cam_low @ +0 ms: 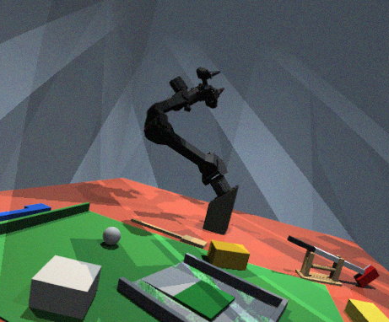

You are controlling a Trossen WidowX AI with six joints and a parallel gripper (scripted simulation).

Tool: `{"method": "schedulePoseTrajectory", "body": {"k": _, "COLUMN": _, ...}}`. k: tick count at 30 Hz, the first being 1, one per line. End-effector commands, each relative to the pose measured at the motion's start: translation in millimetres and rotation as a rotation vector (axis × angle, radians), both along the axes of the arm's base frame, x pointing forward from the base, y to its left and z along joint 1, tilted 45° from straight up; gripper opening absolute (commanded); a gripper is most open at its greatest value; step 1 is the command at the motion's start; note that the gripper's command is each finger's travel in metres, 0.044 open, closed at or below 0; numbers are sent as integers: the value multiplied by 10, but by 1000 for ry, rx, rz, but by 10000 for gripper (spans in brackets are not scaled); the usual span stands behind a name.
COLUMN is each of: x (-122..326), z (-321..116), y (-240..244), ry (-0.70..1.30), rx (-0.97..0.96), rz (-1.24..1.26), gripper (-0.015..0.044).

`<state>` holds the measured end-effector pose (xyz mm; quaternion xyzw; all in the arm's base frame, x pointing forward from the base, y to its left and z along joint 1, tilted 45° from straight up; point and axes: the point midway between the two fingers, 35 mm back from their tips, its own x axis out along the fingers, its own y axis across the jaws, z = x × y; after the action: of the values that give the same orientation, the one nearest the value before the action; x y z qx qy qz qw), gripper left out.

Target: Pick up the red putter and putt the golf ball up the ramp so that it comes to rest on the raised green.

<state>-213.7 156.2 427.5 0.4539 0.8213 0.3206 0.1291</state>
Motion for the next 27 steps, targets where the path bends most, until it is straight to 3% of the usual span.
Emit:
{"method": "schedulePoseTrajectory", "body": {"k": 1, "x": -9, "z": -12, "y": 16, "ry": -15, "rx": 4, "rz": -6, "gripper": 426}}
{"method": "schedulePoseTrajectory", "body": {"k": 13, "x": -101, "z": -1069, "y": 1290, "ry": -1064, "rx": 79, "rz": -223, "gripper": 440}}
{"method": "schedulePoseTrajectory", "body": {"k": 20, "x": 254, "z": -1748, "y": 1918, "ry": -1573, "rx": -16, "rz": -153, "gripper": 440}}
{"method": "schedulePoseTrajectory", "body": {"k": 27, "x": 942, "z": -2314, "y": 2408, "ry": -1871, "rx": -210, "rz": -73, "gripper": 440}}
